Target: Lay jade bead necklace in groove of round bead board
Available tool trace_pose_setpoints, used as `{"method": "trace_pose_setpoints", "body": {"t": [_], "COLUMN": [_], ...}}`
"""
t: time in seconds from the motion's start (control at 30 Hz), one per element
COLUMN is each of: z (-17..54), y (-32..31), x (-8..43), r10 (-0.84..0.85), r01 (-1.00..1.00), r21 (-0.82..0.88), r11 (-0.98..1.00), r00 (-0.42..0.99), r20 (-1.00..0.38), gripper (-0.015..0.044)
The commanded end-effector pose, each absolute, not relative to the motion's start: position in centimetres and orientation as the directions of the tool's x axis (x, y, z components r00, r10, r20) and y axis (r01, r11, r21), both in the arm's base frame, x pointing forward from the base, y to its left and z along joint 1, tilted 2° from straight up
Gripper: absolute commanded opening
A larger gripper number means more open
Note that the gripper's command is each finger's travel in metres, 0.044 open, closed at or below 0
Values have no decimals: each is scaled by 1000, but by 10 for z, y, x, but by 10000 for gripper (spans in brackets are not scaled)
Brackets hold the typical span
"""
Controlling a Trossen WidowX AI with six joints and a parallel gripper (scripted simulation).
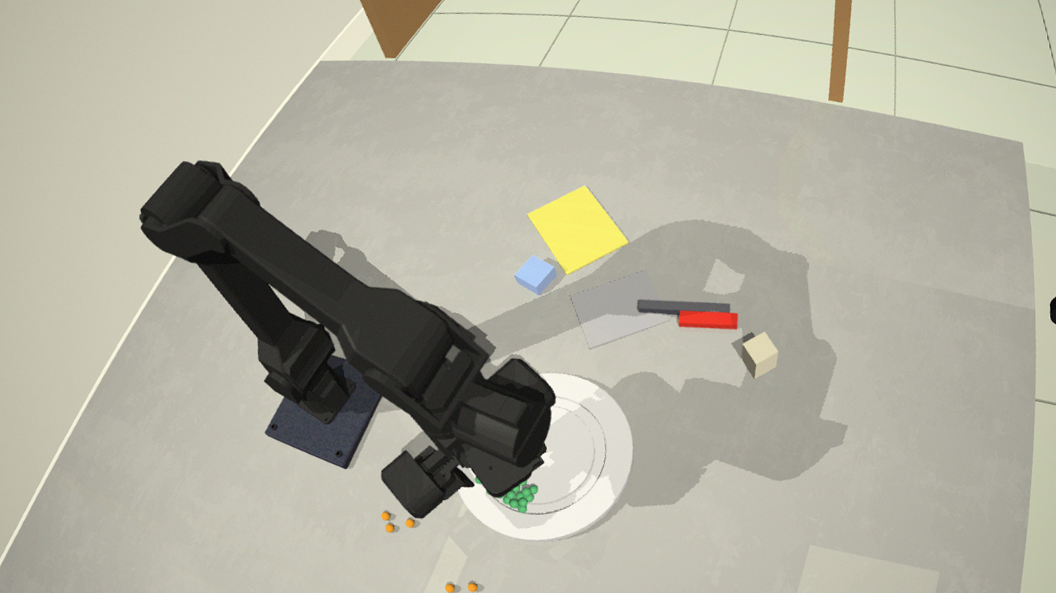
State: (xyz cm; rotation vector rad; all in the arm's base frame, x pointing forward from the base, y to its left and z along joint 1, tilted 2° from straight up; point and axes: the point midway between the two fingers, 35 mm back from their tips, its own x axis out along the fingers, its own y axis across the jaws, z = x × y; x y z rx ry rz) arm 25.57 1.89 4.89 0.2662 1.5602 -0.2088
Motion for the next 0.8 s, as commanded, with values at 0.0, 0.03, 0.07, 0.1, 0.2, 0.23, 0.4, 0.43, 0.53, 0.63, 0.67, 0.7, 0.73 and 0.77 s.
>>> {"method": "trace_pose_setpoints", "body": {"t": [0.0,0.03,0.07,0.1,0.2,0.23,0.4,0.43,0.53,0.63,0.67,0.7,0.73,0.77], "z": [49,49,49,49,49,49,49,49,49,49,49,49,49,49], "y": [19,19,19,19,19,19,19,19,19,19,19,19,19,19], "x": [256,256,256,256,256,256,256,256,256,256,256,256,256,256], "r10": [36,36,36,36,36,36,36,36,36,36,36,36,36,36], "r01": [298,298,298,298,298,298,298,298,298,298,298,298,298,298], "r21": [36,36,36,36,36,36,36,36,36,36,36,36,36,36], "r11": [954,954,954,954,954,954,954,954,954,954,954,954,954,954], "r00": [4,4,4,4,4,4,4,4,4,4,4,4,4,4], "r20": [-999,-999,-999,-999,-999,-999,-999,-999,-999,-999,-999,-999,-999,-999], "gripper": [100,74,48,21,0,0,0,0,0,0,0,0,0,0]}}
